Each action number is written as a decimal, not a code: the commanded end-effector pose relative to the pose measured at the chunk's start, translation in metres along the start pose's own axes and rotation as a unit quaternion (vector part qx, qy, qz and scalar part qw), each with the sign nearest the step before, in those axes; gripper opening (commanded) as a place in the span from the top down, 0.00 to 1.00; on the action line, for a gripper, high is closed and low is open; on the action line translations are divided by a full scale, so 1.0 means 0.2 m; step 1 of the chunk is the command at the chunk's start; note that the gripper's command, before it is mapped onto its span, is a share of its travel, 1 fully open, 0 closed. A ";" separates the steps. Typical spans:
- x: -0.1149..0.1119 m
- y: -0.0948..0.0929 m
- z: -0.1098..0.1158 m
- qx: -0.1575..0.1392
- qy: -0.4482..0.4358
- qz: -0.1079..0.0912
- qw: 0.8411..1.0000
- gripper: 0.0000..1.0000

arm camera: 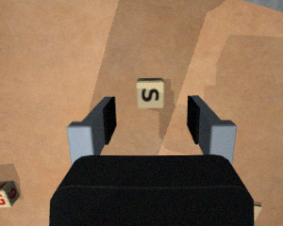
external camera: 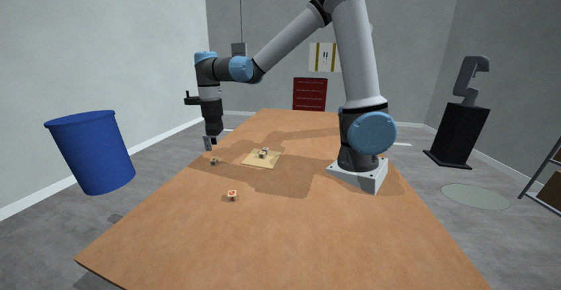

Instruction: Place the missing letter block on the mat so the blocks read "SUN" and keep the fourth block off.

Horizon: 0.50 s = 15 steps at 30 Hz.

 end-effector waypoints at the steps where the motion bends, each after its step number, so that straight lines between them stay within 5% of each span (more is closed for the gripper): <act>1: 0.00 -0.04 0.01 -0.001 0.000 0.000 1.000 0.00; 15: 0.00 -0.13 0.01 -0.001 0.000 0.000 1.000 0.00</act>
Point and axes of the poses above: the point where the finger pads meet when closed, its own y axis back along the fingers, its own x axis across the jaws, z = x × y, the point moved 3 cm from there along y, back along the fingers, and after that the axes turned 6 degrees about -y, right-handed, at the moved point
